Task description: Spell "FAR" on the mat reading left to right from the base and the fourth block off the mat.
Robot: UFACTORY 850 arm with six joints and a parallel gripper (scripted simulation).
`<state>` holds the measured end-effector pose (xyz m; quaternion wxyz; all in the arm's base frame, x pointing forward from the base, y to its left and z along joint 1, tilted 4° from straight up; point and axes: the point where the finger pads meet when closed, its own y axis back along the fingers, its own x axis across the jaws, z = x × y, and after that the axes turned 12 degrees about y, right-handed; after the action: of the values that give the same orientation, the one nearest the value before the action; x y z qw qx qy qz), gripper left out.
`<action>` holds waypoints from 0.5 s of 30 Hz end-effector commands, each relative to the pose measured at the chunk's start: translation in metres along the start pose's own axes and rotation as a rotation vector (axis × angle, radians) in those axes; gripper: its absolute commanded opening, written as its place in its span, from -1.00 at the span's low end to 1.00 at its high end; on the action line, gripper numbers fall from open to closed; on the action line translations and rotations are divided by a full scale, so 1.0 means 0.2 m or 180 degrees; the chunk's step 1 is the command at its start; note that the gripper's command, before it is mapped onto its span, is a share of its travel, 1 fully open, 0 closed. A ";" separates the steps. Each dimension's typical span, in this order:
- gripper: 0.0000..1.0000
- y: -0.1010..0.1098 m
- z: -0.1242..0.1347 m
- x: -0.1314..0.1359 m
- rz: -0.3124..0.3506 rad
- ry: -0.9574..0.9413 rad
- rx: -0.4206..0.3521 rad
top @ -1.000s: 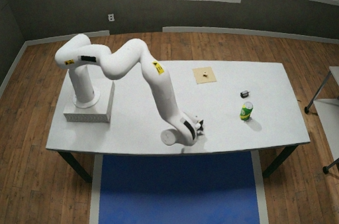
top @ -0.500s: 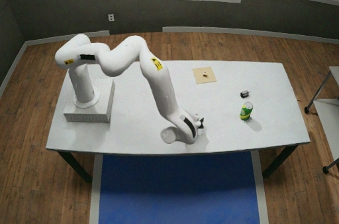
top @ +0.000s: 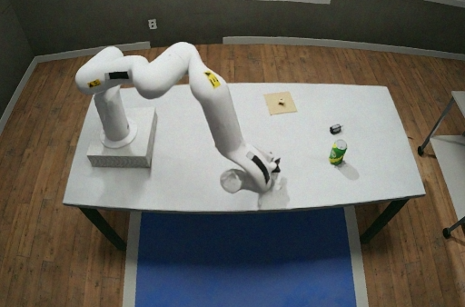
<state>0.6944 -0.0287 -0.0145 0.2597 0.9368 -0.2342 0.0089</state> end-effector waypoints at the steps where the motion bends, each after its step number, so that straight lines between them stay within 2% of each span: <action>1: -0.14 -0.01 -0.02 -0.02 -0.0080 -0.0023 -0.0035; 5: -0.14 -0.04 -0.04 -0.10 -0.0393 -0.0131 -0.0214; 7: -0.14 -0.04 -0.04 -0.10 -0.0393 -0.0131 -0.0214; 9: -0.14 -0.05 -0.05 -0.15 -0.0589 -0.0197 -0.0367; 15: -0.14 -0.06 -0.05 -0.22 -0.0849 -0.0279 -0.0638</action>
<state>0.6708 -0.0040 -0.0168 0.3122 0.9352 -0.1573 -0.0569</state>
